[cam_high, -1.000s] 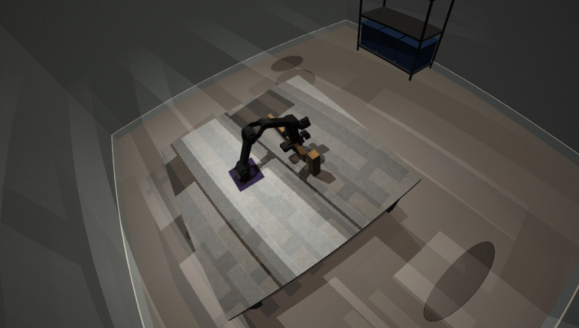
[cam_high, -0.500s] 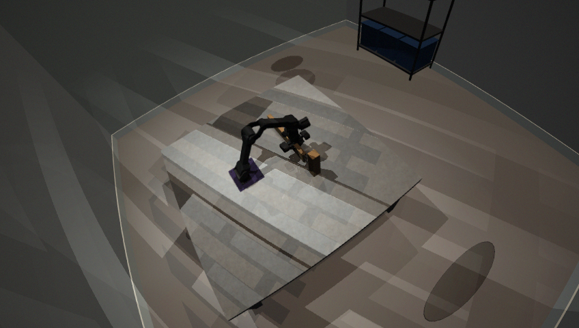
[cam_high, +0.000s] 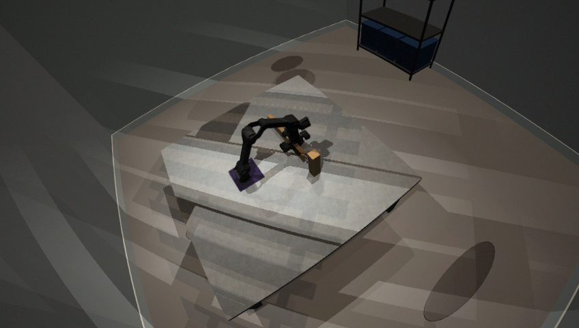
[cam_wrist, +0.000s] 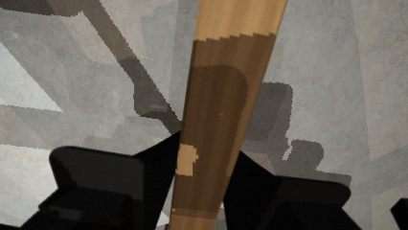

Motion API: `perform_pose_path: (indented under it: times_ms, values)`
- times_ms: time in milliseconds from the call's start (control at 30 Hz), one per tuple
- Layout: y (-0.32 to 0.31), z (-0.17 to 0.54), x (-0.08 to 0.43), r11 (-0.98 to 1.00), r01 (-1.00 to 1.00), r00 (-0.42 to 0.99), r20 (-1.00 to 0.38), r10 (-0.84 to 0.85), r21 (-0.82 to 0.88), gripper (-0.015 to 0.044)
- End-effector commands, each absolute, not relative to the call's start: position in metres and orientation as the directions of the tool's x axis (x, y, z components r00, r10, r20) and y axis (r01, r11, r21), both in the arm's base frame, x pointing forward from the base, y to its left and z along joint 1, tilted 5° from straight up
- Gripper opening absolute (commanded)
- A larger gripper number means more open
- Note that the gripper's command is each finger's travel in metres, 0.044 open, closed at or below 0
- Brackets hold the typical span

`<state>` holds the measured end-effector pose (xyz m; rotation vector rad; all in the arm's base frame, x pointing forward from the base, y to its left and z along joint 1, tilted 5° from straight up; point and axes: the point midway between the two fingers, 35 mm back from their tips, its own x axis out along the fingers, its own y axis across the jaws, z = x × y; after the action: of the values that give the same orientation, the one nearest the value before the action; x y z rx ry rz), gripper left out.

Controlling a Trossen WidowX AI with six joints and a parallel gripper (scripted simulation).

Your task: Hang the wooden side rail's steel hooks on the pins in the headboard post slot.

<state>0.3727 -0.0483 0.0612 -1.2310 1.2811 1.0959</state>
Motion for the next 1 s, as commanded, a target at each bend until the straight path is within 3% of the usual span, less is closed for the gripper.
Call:
perform_pose_path:
  times_ms: [0,967]
  values:
    - [-0.0477,0.0627,0.3723,0.058,-0.998,0.023,-0.996,-0.082,-0.028,0.0000]
    - [-0.0474,0.0675,0.3722,0.058,-0.998,0.023,-0.996,-0.081,-0.028,0.0000]
